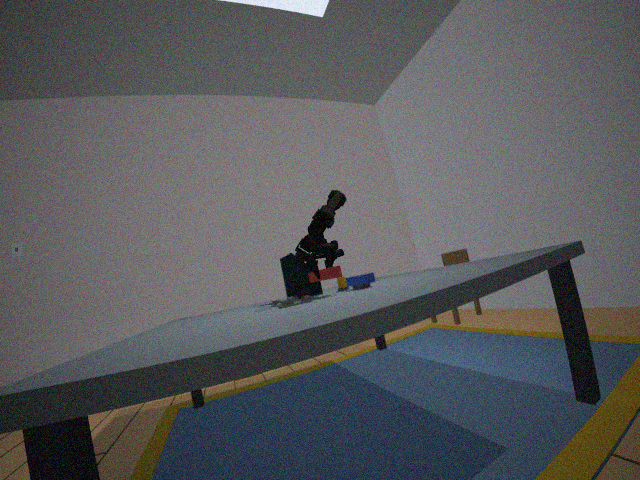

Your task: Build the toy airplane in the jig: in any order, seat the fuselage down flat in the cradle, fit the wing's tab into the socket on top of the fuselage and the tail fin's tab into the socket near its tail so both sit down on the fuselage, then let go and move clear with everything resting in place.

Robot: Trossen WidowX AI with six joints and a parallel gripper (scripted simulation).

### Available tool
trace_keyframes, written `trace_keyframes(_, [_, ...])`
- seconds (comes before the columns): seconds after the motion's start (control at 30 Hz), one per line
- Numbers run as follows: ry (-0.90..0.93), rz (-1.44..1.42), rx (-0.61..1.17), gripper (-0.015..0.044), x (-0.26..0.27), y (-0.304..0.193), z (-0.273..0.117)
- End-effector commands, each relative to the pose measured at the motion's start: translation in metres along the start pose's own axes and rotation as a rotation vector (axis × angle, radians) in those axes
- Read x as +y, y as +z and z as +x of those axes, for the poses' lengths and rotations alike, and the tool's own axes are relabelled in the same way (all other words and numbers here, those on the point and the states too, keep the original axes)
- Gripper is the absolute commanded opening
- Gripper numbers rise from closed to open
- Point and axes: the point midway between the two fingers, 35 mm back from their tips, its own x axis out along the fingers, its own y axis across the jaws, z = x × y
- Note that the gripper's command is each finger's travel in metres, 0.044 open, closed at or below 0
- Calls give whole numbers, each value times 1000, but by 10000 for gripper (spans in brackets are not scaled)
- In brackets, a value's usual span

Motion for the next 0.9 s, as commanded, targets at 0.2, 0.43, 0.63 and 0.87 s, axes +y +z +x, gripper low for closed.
trace_keyframes(0.2, [-4,-5,-5,0,0,1,-31])
trace_keyframes(0.43, [0,-6,-5,0,1,-2,-53])
trace_keyframes(0.63, [5,-7,-5,0,3,-5,-69])
trace_keyframes(0.87, [3,12,-5,0,-10,-4,-66])
